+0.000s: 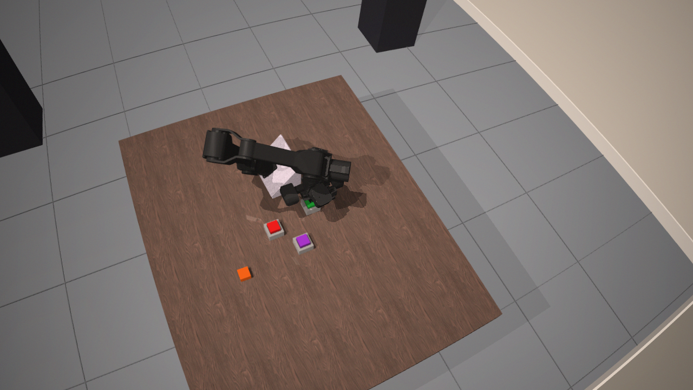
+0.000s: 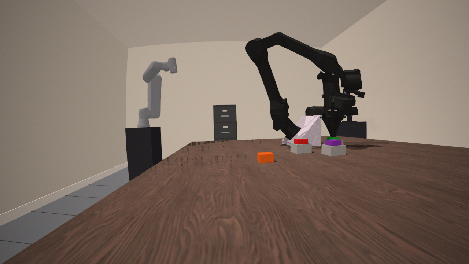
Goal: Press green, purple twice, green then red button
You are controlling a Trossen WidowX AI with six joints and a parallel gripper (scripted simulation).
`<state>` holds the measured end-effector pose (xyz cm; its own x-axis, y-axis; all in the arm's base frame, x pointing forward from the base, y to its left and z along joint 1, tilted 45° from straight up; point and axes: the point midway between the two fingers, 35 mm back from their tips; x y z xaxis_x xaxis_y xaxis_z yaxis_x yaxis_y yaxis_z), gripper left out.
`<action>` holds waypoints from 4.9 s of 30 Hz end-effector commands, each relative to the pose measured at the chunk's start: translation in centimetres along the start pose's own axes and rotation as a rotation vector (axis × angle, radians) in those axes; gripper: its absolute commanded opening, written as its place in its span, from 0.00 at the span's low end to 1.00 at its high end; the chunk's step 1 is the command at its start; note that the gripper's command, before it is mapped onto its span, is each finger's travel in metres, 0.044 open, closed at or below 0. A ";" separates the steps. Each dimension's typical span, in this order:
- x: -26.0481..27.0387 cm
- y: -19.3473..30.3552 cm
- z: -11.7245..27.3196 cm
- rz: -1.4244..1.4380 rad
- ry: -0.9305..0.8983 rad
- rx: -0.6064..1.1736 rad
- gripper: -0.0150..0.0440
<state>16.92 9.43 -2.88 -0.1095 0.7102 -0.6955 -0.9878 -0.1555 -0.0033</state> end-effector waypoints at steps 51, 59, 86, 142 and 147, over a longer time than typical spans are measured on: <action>-8.6 -11.0 9.1 0.004 0.007 -0.006 0.29; -8.6 -11.2 6.0 0.003 0.006 -0.006 0.29; -8.7 -11.1 -0.1 0.002 0.009 -0.007 0.29; -8.7 -11.0 -0.5 0.002 0.010 -0.007 0.29; -8.7 -11.0 -0.5 0.002 0.010 -0.007 0.29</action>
<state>28.82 4.71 2.91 -0.1052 0.7079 -0.6985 -0.9876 -0.1565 -0.0099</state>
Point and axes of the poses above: the point midway between the two fingers, 35 mm back from their tips, its own z axis back along the fingers, its own x axis across the jaws, y = z × x, and after that the axes turned 4 degrees about z, right-handed
